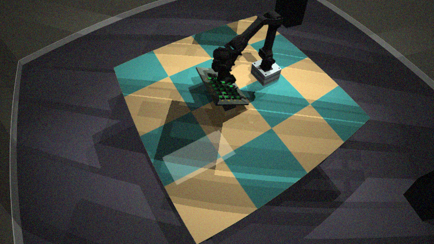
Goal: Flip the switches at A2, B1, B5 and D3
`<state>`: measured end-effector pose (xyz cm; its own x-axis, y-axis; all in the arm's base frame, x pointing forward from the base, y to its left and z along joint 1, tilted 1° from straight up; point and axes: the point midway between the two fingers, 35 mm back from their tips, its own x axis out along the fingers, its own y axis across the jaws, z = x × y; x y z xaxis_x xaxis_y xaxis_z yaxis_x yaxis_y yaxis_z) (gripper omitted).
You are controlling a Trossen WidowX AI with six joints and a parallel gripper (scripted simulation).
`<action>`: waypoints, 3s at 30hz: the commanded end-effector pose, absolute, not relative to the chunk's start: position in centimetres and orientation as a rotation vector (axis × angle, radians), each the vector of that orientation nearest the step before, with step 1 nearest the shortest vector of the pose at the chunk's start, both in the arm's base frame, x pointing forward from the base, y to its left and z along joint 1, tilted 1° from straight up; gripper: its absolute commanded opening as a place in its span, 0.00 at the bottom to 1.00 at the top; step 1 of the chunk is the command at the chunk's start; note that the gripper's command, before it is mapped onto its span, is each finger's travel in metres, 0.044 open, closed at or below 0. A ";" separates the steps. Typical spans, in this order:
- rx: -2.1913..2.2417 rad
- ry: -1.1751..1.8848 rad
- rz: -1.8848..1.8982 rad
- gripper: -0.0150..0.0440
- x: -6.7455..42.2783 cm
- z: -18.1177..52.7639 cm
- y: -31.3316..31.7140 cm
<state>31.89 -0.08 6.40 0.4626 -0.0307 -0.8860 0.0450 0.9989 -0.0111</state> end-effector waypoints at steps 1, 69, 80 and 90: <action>0.013 1.088 -0.040 0.25 31.9 6.3 0.0; 0.020 1.096 -0.036 0.25 23.9 4.5 6.4; 0.019 1.096 -0.036 0.25 24.6 3.1 6.3; 0.019 1.096 -0.036 0.25 25.0 2.4 6.3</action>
